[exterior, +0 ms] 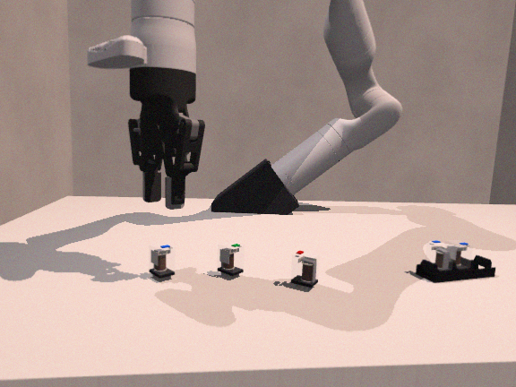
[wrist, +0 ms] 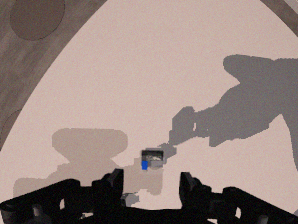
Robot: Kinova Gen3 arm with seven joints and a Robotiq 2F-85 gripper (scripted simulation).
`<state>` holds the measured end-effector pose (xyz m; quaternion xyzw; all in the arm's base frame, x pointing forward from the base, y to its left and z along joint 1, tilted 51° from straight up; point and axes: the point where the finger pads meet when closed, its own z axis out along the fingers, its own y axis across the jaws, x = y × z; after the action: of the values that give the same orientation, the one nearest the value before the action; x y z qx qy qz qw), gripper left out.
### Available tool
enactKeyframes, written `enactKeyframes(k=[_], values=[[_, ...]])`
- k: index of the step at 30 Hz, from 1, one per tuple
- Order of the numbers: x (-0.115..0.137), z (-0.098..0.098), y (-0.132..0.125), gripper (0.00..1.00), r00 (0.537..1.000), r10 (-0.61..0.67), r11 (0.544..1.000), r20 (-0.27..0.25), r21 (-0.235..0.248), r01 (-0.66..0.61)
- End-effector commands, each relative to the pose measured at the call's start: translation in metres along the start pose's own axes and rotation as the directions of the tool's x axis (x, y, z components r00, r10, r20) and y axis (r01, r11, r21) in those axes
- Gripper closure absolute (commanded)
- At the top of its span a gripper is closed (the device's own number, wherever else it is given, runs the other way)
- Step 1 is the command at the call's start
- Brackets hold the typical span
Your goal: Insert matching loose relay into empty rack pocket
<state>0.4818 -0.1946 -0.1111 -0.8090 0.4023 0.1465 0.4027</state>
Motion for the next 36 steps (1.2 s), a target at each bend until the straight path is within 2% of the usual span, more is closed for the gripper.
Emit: enactKeyframes(k=[1,24,36], values=[[0.0005,-0.0015,-0.0001,0.47,1.0,0.0,1.0,-0.003,0.0,0.0],[0.0006,-0.0007,-0.0001,0.47,1.0,0.0,1.0,-0.003,0.0,0.0],[0.0007,0.0072,-0.0001,0.47,1.0,0.0,1.0,-0.002,0.0,0.0]])
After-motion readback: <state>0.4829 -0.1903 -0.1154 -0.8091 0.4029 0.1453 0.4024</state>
